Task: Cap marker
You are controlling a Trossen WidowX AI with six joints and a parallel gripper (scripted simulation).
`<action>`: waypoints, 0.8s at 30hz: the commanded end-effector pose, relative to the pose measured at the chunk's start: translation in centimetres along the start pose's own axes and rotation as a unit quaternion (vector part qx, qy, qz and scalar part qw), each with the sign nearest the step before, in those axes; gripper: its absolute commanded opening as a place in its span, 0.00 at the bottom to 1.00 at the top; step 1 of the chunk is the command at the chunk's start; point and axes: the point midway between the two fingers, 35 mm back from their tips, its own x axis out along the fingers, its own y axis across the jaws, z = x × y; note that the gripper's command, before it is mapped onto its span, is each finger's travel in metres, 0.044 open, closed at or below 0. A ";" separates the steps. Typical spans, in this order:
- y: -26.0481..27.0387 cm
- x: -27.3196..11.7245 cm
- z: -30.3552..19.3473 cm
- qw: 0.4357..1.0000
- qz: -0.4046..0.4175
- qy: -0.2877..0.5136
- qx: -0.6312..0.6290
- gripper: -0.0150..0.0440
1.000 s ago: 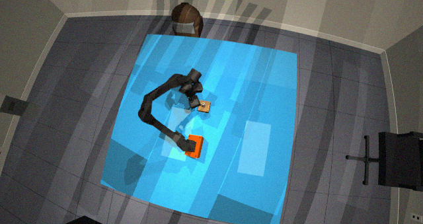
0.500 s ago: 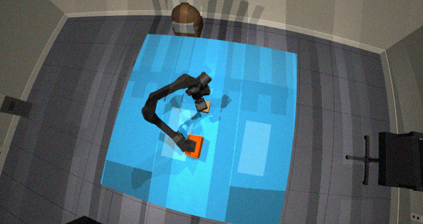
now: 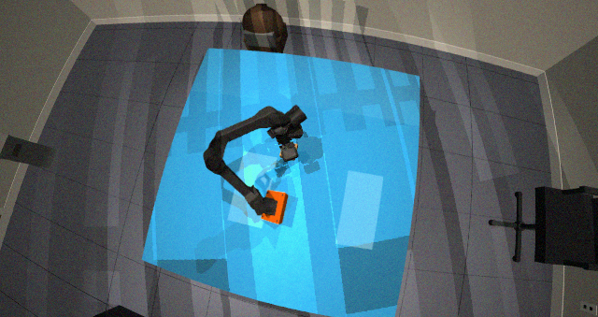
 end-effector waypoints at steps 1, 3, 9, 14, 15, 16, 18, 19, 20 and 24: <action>-0.2 0.4 0.0 1.000 -0.003 0.002 -0.002 0.25; -0.2 0.6 0.0 1.000 -0.003 0.002 -0.002 0.25; -0.1 1.5 0.0 1.000 -0.003 0.002 -0.002 0.25; -0.1 2.3 0.0 1.000 -0.003 0.002 -0.002 0.25; -0.1 2.5 0.0 1.000 -0.003 0.002 -0.002 0.25; -0.1 2.7 0.0 1.000 -0.003 0.002 -0.002 0.25; -0.1 3.0 0.0 1.000 -0.003 0.002 -0.002 0.25; -0.1 3.1 0.0 1.000 -0.003 0.002 -0.002 0.25; -0.1 3.3 0.0 1.000 -0.003 0.002 -0.002 0.25; -0.1 4.0 0.0 1.000 -0.003 0.002 -0.002 0.25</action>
